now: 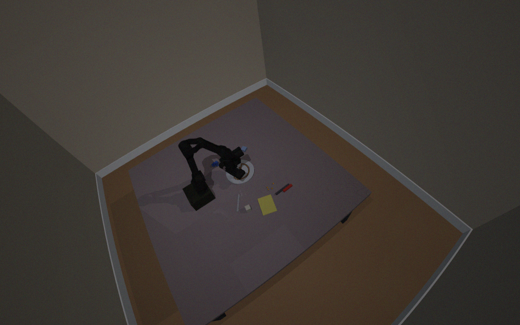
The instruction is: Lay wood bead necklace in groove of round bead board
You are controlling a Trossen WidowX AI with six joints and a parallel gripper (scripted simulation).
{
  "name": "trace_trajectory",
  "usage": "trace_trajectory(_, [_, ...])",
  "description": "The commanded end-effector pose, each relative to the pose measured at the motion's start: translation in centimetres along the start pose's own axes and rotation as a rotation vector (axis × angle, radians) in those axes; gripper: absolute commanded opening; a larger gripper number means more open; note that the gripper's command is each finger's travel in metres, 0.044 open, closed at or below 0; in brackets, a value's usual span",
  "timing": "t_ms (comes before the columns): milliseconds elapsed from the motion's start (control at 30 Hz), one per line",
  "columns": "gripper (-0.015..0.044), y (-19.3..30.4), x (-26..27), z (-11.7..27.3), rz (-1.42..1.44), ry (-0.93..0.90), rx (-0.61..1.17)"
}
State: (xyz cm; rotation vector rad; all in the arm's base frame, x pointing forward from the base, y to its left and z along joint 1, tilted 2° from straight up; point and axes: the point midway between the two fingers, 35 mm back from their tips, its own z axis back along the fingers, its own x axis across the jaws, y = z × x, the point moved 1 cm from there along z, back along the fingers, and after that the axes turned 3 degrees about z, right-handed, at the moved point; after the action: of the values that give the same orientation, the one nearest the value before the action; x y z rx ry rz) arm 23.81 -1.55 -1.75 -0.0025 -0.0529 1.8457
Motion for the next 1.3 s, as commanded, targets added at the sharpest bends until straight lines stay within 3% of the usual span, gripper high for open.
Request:
trace_trajectory(0, [0.0, 0.66, 0.53, 0.04, -0.006, -0.002, 0.005])
trace_trajectory(467, [0.0, 1.05, 0.86, -0.81, -0.006, -0.003, 0.005])
trace_trajectory(1033, [0.044, 0.98, 0.84, -0.29, -0.001, -0.003, 0.004])
trace_trajectory(1267, [0.044, 0.98, 0.84, 0.04, -0.006, -0.003, 0.005])
